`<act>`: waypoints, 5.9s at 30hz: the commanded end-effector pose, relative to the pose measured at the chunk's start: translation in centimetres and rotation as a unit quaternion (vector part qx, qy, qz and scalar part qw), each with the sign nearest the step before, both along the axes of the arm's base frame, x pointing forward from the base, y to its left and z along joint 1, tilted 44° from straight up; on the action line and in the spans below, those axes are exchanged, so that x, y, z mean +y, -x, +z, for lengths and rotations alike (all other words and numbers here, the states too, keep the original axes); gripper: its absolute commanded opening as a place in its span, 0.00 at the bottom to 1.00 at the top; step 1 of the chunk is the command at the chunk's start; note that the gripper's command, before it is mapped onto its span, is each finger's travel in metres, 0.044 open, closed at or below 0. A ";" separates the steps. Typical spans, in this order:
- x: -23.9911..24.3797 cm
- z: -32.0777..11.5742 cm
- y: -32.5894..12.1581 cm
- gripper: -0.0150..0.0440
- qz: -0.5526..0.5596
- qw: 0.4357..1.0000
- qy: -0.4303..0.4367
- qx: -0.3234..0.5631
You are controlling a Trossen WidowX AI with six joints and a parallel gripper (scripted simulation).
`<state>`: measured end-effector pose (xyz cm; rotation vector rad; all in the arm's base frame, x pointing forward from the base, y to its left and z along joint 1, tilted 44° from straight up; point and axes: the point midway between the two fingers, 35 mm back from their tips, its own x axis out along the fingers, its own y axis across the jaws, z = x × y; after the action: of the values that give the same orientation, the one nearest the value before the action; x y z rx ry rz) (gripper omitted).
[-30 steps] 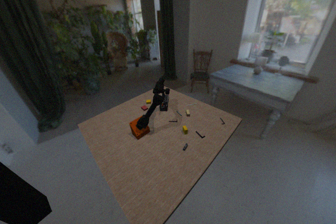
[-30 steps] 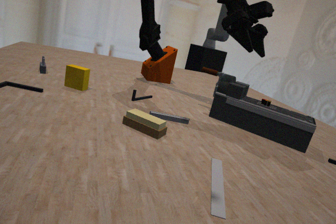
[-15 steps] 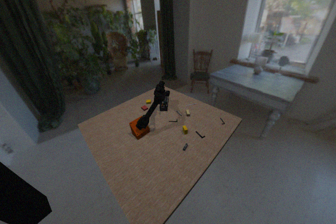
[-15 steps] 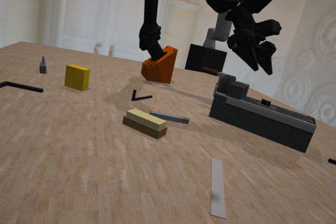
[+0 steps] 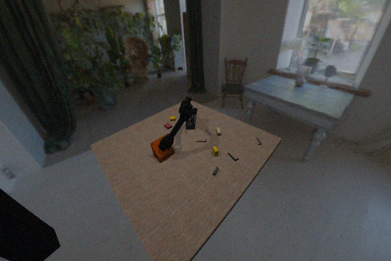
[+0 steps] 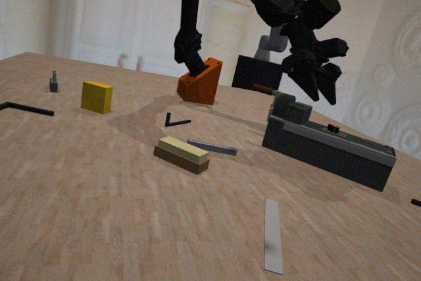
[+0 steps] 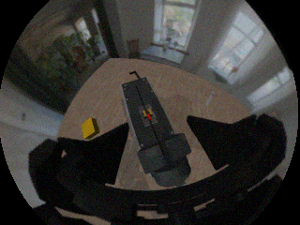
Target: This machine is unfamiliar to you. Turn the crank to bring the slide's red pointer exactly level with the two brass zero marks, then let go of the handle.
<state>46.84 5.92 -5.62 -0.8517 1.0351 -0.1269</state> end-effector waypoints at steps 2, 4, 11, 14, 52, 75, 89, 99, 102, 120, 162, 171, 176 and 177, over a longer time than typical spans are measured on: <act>0.0 -0.2 0.2 1.00 0.002 1.000 0.000 0.004; 0.0 -0.2 0.2 1.00 0.002 1.000 0.000 0.004; 2.2 2.1 -0.5 1.00 0.001 1.000 -0.001 0.003; 3.7 3.9 -0.8 1.00 0.000 1.000 -0.001 0.001; -0.9 10.2 10.1 1.00 0.113 0.988 -0.067 0.079; -4.3 6.4 10.7 1.00 0.112 0.988 -0.067 0.080; -5.9 4.8 11.0 1.00 0.112 0.988 -0.066 0.080; -6.9 3.7 11.3 1.00 0.112 0.988 -0.066 0.079; -7.2 3.4 11.4 1.00 0.112 0.988 -0.065 0.079; -7.3 3.3 11.5 0.42 0.112 0.988 -0.065 0.079; -6.4 2.8 12.0 0.25 0.113 0.988 -0.066 0.079; -6.4 2.7 12.1 0.25 0.113 0.988 -0.066 0.079; -6.4 2.7 12.1 0.25 0.113 0.988 -0.066 0.079; -6.4 2.7 12.1 0.25 0.113 0.988 -0.066 0.079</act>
<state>35.27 -1.03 -2.45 -0.8648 1.0685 0.1733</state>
